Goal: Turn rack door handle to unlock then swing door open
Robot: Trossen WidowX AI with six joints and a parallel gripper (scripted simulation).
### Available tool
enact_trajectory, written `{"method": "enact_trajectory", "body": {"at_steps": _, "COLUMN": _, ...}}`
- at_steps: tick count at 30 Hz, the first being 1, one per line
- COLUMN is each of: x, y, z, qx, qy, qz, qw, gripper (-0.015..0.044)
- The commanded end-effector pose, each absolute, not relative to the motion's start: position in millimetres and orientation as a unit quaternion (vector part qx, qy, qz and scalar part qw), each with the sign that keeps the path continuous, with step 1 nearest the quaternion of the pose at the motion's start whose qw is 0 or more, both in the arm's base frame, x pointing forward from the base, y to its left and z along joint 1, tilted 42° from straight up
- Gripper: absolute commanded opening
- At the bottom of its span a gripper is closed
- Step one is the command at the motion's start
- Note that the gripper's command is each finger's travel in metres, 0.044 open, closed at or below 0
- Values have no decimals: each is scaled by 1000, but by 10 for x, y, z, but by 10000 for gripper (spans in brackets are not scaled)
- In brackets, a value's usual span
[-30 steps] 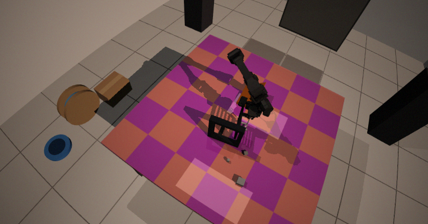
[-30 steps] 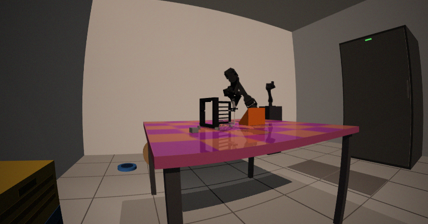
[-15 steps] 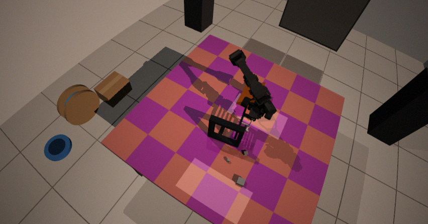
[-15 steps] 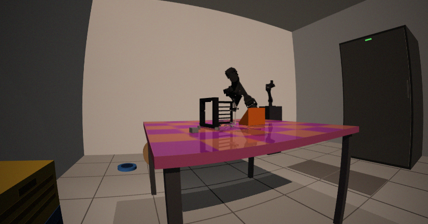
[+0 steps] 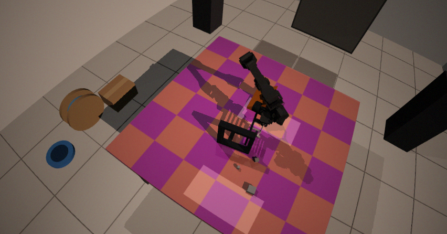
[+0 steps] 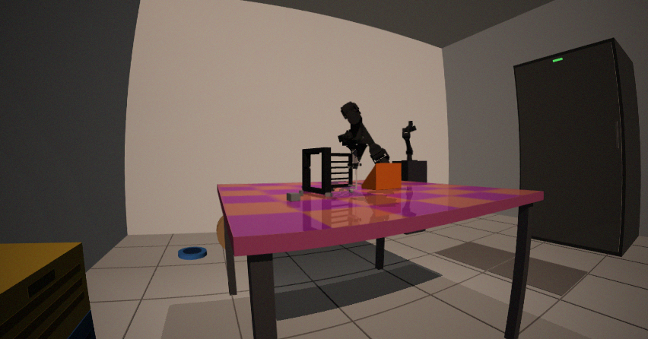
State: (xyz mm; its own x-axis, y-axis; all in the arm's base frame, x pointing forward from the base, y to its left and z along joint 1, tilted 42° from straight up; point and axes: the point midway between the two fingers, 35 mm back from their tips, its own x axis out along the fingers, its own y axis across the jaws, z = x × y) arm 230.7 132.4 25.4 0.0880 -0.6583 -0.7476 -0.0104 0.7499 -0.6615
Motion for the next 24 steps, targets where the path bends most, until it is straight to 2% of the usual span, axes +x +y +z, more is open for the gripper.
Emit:
{"method": "enact_trajectory", "body": {"at_steps": 1, "x": 2310, "y": 1327, "z": 255, "qx": -262, "qy": 632, "qz": -237, "qw": 690, "gripper": 285}}
{"method": "enact_trajectory", "body": {"at_steps": 24, "x": 2302, "y": 1514, "z": 444, "qx": -261, "qy": 633, "qz": -236, "qw": 690, "gripper": 294}}
